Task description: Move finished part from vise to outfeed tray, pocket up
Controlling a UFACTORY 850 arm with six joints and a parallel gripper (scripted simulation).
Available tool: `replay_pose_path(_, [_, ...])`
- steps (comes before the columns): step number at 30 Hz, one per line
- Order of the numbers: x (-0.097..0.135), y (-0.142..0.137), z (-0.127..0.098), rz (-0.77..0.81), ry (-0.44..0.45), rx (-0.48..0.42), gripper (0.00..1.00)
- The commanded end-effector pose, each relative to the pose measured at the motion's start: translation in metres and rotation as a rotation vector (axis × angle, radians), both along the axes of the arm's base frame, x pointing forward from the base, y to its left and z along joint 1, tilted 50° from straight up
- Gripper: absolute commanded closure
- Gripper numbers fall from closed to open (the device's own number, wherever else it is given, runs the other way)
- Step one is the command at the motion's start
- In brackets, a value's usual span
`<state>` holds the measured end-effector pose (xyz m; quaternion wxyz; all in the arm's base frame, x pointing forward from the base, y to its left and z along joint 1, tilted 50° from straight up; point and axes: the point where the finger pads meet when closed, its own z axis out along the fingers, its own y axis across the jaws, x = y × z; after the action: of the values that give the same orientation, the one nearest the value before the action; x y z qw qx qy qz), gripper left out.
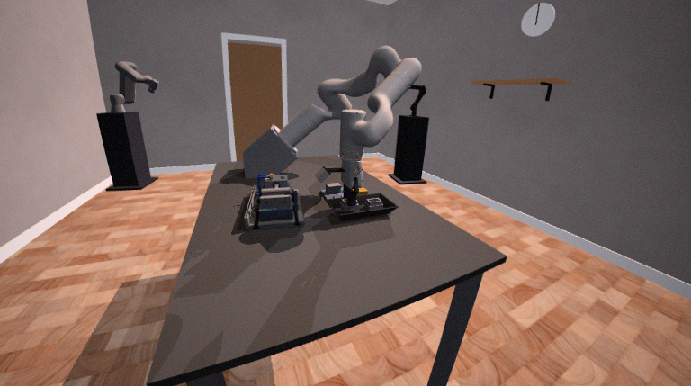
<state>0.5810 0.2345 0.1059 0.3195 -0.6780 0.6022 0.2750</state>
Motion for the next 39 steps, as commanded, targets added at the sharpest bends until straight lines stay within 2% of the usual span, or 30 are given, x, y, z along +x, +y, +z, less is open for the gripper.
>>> replay_pose_path(1, [0.0007, -0.0004, 0.0006, -0.001, -0.001, 0.0, 1.0])
replay_pose_path(39, [0.0009, 0.0075, -0.0061, -0.001, -0.001, 0.0, 1.0])
